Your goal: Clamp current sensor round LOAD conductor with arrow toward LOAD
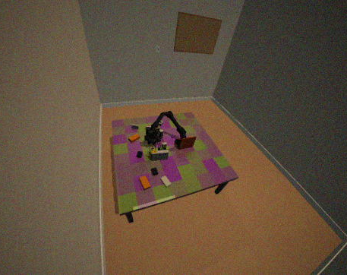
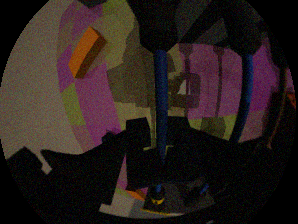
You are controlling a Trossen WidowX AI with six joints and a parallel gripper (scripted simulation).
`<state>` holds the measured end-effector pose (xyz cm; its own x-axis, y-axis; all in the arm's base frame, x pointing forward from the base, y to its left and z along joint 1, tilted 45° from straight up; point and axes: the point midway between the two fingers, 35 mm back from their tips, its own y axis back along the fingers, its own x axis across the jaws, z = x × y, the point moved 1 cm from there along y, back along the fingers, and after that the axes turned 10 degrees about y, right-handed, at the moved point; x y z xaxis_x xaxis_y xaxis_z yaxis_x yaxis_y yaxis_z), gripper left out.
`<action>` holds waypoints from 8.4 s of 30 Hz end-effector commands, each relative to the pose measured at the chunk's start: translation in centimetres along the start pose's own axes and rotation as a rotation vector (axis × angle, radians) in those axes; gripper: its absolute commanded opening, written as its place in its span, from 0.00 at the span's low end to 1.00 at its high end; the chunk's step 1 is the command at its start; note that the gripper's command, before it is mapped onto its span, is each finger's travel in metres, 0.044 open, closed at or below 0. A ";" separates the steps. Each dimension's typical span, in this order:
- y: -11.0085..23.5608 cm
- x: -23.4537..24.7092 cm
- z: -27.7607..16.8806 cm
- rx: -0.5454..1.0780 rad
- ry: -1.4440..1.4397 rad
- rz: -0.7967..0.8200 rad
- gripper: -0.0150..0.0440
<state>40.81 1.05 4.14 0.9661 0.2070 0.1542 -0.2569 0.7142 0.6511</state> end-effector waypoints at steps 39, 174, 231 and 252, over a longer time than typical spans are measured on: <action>0.8 0.4 -0.6 0.015 0.006 0.026 0.25; 0.0 0.0 0.0 0.000 0.001 0.001 0.25; -0.3 -0.2 -0.7 0.051 0.007 -0.185 1.00; -0.6 -0.5 -0.7 0.071 0.008 -0.306 1.00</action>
<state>40.73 0.87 3.34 0.9987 0.0039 -0.0512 0.0338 0.6996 0.7137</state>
